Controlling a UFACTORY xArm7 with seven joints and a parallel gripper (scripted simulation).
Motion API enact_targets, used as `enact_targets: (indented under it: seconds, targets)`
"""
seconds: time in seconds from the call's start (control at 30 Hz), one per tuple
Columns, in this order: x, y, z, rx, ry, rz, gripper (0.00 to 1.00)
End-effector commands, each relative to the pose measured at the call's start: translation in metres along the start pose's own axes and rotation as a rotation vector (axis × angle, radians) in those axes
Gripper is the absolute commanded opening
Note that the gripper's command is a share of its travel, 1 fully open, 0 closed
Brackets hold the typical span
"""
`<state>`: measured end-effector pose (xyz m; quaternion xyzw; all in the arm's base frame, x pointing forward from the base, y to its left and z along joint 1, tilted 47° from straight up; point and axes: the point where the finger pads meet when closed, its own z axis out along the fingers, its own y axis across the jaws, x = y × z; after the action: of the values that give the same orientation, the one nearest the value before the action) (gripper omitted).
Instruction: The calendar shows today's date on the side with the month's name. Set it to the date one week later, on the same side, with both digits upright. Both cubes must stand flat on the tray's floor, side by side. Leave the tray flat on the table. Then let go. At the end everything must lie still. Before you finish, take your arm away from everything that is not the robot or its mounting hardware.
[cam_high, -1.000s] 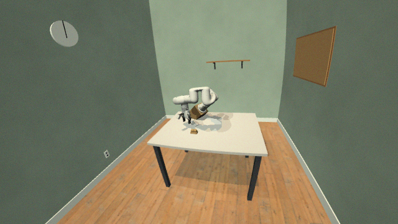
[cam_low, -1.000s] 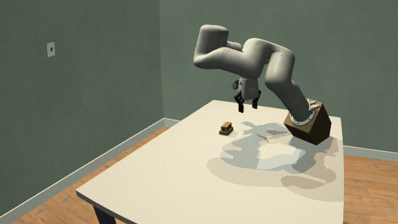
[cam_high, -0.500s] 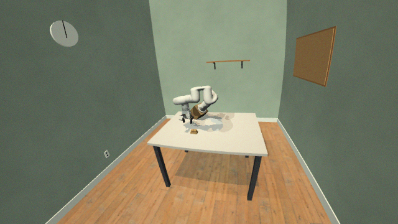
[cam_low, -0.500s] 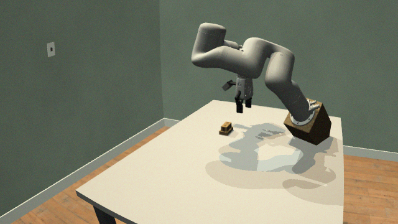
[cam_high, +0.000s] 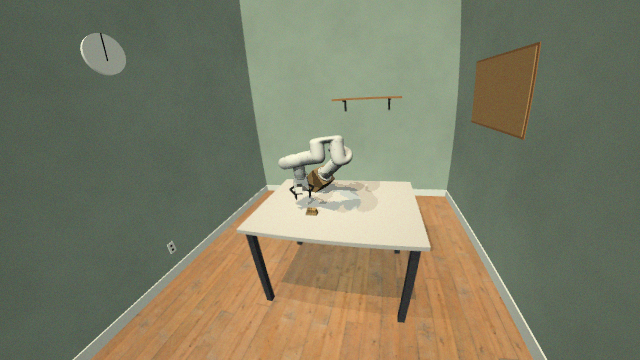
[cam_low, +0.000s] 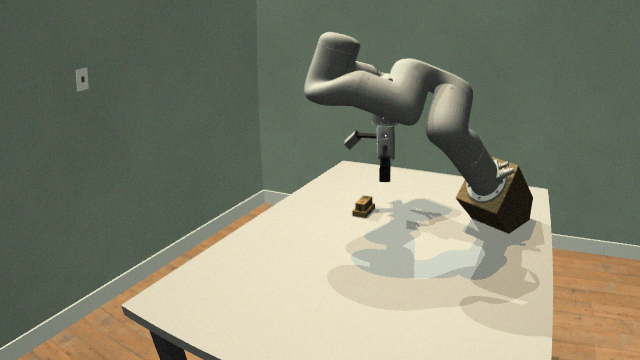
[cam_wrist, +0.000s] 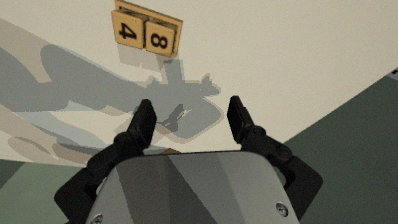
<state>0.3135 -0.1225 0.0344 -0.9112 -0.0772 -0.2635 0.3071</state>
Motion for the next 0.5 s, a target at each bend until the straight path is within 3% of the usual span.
enact_targets:
  seconds: [0.0,0.07,0.1,0.47]
  targets:
    - [0.007,-0.003,-0.003,-0.007,0.007,-0.153,1.0]
    - [0.007,-0.003,-0.003,-0.007,0.007,-0.153,1.0]
    - [0.012,-0.006,-0.004,-0.007,0.007,-0.255,1.0]
    - [0.027,-0.015,-0.008,-0.009,0.005,-0.602,1.0]
